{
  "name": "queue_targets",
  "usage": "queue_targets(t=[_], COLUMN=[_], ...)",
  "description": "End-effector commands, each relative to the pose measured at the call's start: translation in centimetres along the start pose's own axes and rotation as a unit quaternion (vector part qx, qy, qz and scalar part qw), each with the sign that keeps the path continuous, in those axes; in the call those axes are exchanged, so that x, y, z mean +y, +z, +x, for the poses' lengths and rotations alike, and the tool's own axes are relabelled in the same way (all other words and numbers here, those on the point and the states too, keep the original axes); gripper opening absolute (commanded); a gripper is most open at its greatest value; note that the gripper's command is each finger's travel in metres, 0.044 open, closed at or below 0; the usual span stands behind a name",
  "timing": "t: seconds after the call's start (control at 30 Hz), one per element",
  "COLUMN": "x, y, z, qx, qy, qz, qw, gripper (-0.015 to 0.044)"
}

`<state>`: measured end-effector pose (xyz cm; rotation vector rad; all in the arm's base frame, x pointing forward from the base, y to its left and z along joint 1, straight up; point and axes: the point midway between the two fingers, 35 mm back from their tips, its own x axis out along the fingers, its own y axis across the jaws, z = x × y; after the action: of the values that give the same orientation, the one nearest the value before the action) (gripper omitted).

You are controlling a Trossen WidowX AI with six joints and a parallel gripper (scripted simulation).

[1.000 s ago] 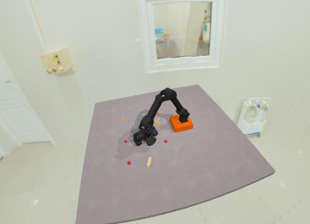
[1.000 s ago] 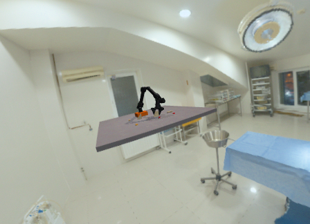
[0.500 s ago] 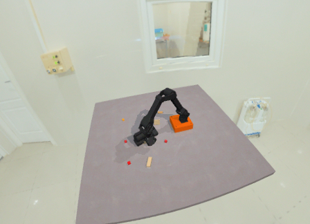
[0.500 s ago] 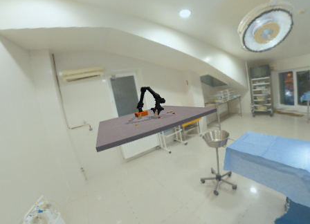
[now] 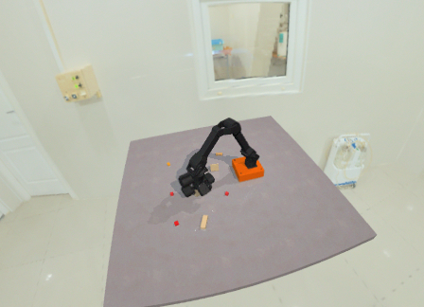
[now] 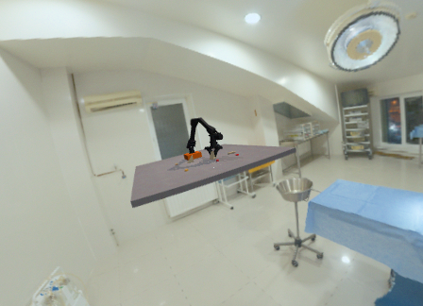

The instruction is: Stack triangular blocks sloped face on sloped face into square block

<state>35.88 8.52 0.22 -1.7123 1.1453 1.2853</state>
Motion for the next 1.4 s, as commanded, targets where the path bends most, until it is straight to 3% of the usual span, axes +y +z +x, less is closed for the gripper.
queue_targets(t=[0.0, 0.63, 1.37], x=[0.0, 0.0, 0.0], y=[-0.6, -4.1, -7.7], z=[-0.3, -0.9, 0.4], qx=[-0.042, -0.283, -0.53], qy=[-0.001, 0.001, 0.006], qz=[-0.001, -0.001, 0.0], qw=[0.999, 0.959, 0.848], gripper=[0.0, 0.0, 0.0])
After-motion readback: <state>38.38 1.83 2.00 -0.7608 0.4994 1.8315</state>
